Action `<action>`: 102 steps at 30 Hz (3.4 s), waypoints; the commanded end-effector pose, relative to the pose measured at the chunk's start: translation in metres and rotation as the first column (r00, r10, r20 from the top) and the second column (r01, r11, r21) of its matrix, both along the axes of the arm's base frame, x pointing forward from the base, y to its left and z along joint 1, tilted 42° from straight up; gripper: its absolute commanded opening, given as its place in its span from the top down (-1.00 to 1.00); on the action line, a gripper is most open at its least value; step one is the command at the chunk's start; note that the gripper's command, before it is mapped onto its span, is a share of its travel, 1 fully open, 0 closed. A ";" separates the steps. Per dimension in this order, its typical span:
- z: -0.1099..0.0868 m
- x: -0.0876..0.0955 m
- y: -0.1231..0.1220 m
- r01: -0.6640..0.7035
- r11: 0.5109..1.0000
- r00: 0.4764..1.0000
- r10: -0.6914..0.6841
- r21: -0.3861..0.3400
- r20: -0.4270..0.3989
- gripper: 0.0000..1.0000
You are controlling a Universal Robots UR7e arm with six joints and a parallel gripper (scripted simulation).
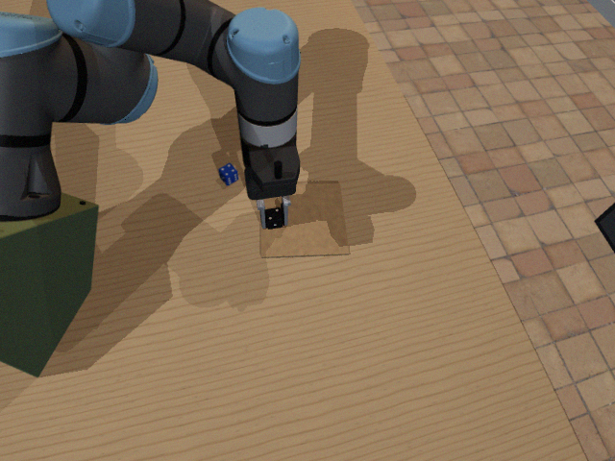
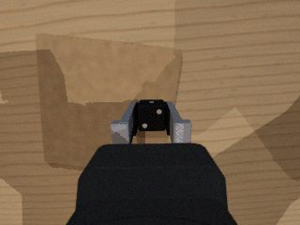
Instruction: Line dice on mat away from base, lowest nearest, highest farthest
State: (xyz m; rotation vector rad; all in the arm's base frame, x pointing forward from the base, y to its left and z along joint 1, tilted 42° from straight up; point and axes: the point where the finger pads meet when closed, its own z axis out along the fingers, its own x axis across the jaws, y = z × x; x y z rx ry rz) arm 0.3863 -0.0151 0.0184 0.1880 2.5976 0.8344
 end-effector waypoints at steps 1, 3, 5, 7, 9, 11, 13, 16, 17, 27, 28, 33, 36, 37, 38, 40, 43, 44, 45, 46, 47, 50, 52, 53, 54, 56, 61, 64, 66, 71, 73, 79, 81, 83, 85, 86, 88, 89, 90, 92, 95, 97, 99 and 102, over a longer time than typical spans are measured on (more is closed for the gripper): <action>0.000 0.000 0.000 0.000 1.000 1.000 0.000 -0.001 0.001 -0.21; 0.000 0.000 0.000 0.000 1.000 1.000 0.000 -0.001 0.001 -0.21; 0.000 0.000 0.000 0.000 1.000 1.000 0.000 -0.001 0.001 -0.33; 0.000 0.000 0.000 0.000 1.000 1.000 0.000 -0.001 0.001 -0.45; 0.000 0.000 0.000 0.000 1.000 1.000 0.000 -0.001 0.001 -0.45; 0.000 0.000 0.000 0.000 1.000 1.000 0.000 -0.001 0.001 -0.57; 0.000 0.000 0.000 0.000 1.000 1.000 0.000 -0.001 0.001 -0.57; 0.000 0.000 0.000 0.000 1.000 1.000 0.000 -0.001 0.001 -0.57; 0.000 0.000 0.000 0.000 1.000 1.000 0.000 -0.001 0.001 -0.57; 0.002 -0.001 -0.001 0.000 1.000 1.000 0.000 -0.001 0.001 -0.57; 0.002 -0.001 -0.002 0.000 1.000 1.000 0.000 -0.001 0.001 -0.57; 0.008 -0.004 -0.006 0.000 1.000 1.000 0.000 -0.001 0.001 -0.57; 0.010 -0.005 -0.007 0.000 1.000 1.000 0.000 -0.001 0.001 -0.57; 0.011 -0.006 -0.008 0.000 1.000 1.000 0.000 -0.001 0.001 -0.57; 0.013 -0.007 -0.010 0.000 1.000 1.000 0.000 -0.001 0.001 -0.57; 0.017 -0.010 -0.013 0.000 1.000 1.000 0.000 -0.001 0.001 -0.57; 0.024 -0.014 -0.018 0.000 1.000 1.000 0.000 -0.001 0.001 -0.57; 0.027 -0.015 -0.019 0.000 1.000 1.000 0.000 -0.001 0.001 -0.57; 0.030 -0.016 -0.021 0.000 1.000 1.000 0.000 -0.001 0.001 -0.57; 0.032 -0.018 -0.023 0.000 1.000 1.000 0.000 -0.001 0.001 -0.57; 0.035 -0.019 -0.025 0.000 1.000 1.000 0.000 -0.001 0.001 -0.57; 0.043 -0.024 -0.031 0.000 1.000 1.000 0.000 -0.001 0.001 -0.57; 0.043 -0.024 -0.031 0.000 1.000 1.000 0.000 -0.001 0.001 -0.57; 0.045 -0.025 -0.032 0.000 1.000 1.000 0.000 -0.001 0.001 -0.57; 0.048 -0.027 -0.034 0.000 1.000 1.000 0.000 -0.001 0.001 -0.57; 0.052 -0.029 -0.038 0.000 1.000 1.000 0.000 -0.001 0.001 -0.57; 0.061 -0.034 -0.044 0.000 1.000 1.000 0.000 -0.001 0.001 -0.57; 0.065 -0.036 -0.046 0.000 1.000 1.000 0.000 -0.001 0.001 -0.57; 0.066 -0.037 -0.047 0.000 1.000 1.000 0.000 -0.001 0.001 -0.57; 0.067 -0.037 -0.048 0.000 1.000 1.000 0.000 -0.001 0.001 -0.57; 0.067 -0.037 -0.048 0.000 1.000 1.000 0.000 -0.001 0.001 -0.57; 0.067 -0.037 -0.048 0.000 1.000 1.000 0.000 -0.001 0.001 -1.00; 0.067 -0.037 -0.048 0.000 1.000 1.000 0.000 -0.001 0.001 -1.00; 0.067 -0.037 -0.048 0.000 1.000 1.000 0.000 -0.001 0.001 -1.00; 0.067 -0.037 -0.048 0.000 1.000 1.000 0.000 -0.001 0.001 -1.00; 0.067 -0.037 -0.048 0.000 1.000 1.000 0.000 -0.001 0.001 -1.00; 0.067 -0.037 -0.048 0.000 1.000 1.000 0.000 -0.001 0.001 -1.00; 0.067 -0.037 -0.048 0.000 1.000 1.000 0.000 -0.001 0.001 -1.00; 0.067 -0.037 -0.048 0.000 1.000 1.000 0.000 -0.001 0.001 -1.00; 0.067 -0.037 -0.048 0.000 1.000 1.000 0.000 -0.001 0.001 -1.00; 0.067 -0.037 -0.048 0.001 1.000 1.000 -0.001 0.000 0.000 -1.00; 0.067 -0.038 -0.047 0.004 1.000 1.000 -0.004 0.002 -0.002 -1.00; 0.067 -0.038 -0.046 0.013 1.000 1.000 -0.013 0.007 -0.009 -1.00; 0.068 -0.039 -0.044 0.029 0.999 0.999 -0.029 0.015 -0.020 -1.00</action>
